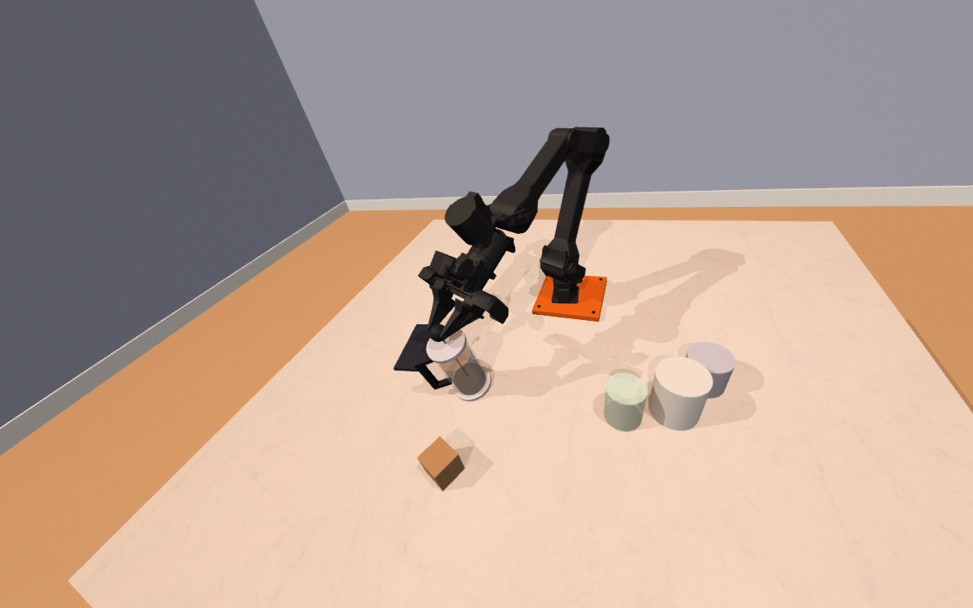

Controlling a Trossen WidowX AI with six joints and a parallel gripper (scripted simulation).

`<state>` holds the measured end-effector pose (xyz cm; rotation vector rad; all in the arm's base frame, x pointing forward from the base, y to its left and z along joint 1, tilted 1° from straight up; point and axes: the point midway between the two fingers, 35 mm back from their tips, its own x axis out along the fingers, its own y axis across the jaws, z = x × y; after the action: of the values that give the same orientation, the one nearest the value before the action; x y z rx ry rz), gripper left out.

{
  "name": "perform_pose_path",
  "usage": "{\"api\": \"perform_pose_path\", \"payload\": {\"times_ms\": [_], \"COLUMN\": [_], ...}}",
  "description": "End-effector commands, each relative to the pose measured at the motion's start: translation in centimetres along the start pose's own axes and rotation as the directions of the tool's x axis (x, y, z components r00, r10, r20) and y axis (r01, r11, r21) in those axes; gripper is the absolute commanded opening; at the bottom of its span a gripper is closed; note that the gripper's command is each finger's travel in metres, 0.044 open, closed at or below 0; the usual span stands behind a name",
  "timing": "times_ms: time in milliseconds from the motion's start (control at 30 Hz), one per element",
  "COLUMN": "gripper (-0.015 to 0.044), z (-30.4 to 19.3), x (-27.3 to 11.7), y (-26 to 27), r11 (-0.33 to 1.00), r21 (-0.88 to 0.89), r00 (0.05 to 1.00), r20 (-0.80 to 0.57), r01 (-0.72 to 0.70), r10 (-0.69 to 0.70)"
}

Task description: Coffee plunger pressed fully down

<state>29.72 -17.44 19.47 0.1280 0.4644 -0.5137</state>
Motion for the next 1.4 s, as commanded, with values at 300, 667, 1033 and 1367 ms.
{"api": "perform_pose_path", "payload": {"times_ms": [300,667,1033,1367], "gripper": [0.0205,0.0440,0.0440,0.0440], "z": [0.0,0.0,5.1,4.9], "x": [0.0,0.0,-7.0,-6.9], "y": [0.0,0.0,0.0,0.0], "r11": [1.000,1.000,1.000,1.000], "r21": [0.000,0.000,0.004,0.004], "r00": [1.000,1.000,1.000,1.000], "r20": [-0.001,-0.001,-0.018,-0.018], "r01": [0.000,0.000,-0.001,-0.001], "r10": [0.000,0.000,0.001,0.001]}}
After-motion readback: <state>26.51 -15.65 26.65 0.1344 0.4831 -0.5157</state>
